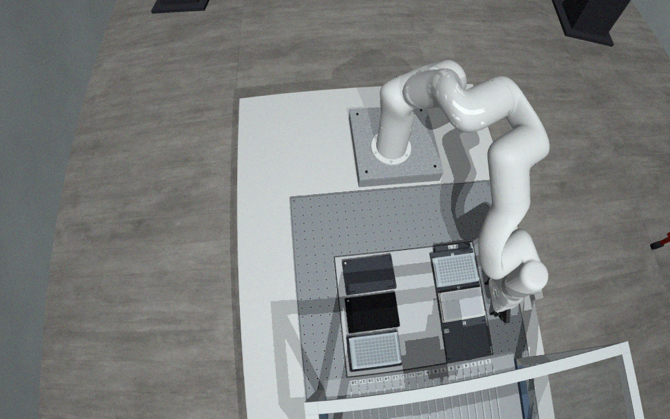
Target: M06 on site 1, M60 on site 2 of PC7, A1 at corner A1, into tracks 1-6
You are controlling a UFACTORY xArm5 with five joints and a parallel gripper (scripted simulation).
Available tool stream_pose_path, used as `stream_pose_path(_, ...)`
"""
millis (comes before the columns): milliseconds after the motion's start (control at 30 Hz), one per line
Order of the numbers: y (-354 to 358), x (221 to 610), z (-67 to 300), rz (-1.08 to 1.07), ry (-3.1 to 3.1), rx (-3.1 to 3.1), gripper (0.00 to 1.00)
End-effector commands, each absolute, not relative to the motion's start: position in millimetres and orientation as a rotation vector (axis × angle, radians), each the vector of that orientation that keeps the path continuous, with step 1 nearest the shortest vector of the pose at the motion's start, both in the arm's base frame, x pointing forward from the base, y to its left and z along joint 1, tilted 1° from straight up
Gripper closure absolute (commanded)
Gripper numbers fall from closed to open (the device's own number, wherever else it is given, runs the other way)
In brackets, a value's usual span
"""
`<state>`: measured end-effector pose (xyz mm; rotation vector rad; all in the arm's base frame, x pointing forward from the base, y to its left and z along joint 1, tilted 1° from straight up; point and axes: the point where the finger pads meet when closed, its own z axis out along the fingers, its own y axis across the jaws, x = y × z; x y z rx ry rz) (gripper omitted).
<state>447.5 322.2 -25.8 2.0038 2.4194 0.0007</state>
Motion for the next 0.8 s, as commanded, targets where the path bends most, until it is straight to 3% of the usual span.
stream_pose_path(0, 325.2, 448.4, -24.0, 0.007, 2.418, 2.003, 0.00)
stream_pose_path(767, 328.4, 447.7, -9.0, 0.007, 2.419, 2.003, 0.00)
